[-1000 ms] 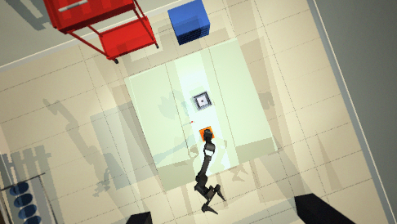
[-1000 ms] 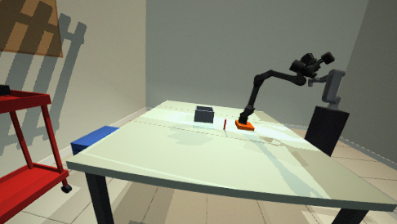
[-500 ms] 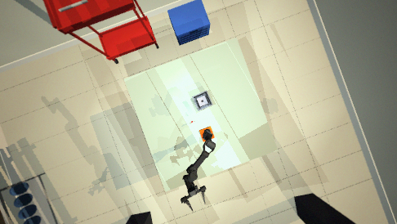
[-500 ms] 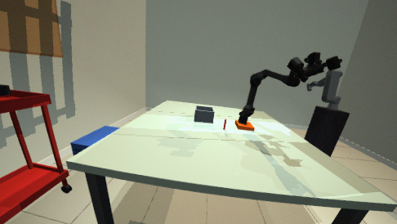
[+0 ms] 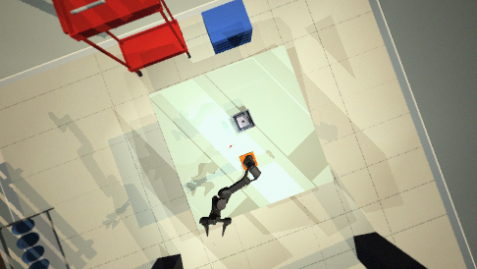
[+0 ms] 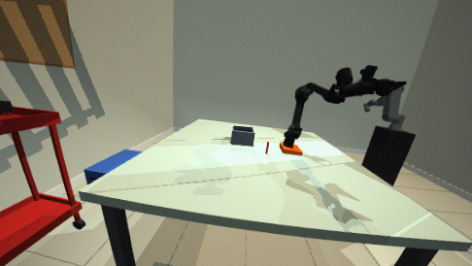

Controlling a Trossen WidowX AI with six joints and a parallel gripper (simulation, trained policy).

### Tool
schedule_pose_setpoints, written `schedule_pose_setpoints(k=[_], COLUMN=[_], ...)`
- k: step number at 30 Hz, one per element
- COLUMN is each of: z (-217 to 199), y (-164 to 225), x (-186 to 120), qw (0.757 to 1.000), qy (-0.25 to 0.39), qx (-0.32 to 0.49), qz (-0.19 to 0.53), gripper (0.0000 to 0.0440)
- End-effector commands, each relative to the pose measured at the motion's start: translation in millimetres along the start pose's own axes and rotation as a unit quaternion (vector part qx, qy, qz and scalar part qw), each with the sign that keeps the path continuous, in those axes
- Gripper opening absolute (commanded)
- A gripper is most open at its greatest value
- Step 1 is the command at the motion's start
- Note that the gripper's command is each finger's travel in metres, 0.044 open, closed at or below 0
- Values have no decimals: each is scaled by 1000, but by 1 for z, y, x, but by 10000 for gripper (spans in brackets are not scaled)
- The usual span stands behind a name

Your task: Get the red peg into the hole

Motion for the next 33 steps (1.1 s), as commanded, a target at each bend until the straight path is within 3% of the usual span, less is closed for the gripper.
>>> schedule_pose_setpoints(k=[1,9,17,25,33], z=[-9,-39,-59,-70,-71], y=[3,13,19,22,21], x=[-15,-61,-110,-160,-210], qw=[999,983,947,894,825], qy=[39,155,273,388,499], qx=[21,82,144,200,250], qz=[17,62,88,97,91], gripper=[432,433,437,440,440])
Point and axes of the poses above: the point midway between the two fingers, 35 mm back from their tips, its own x axis out along the fingers, its own z axis across the jaws, y = z × x, the point moved 10 cm from there along -x, back along the fingers, and after that the axes turned 13 degrees about -x, right-handed, at the moved point
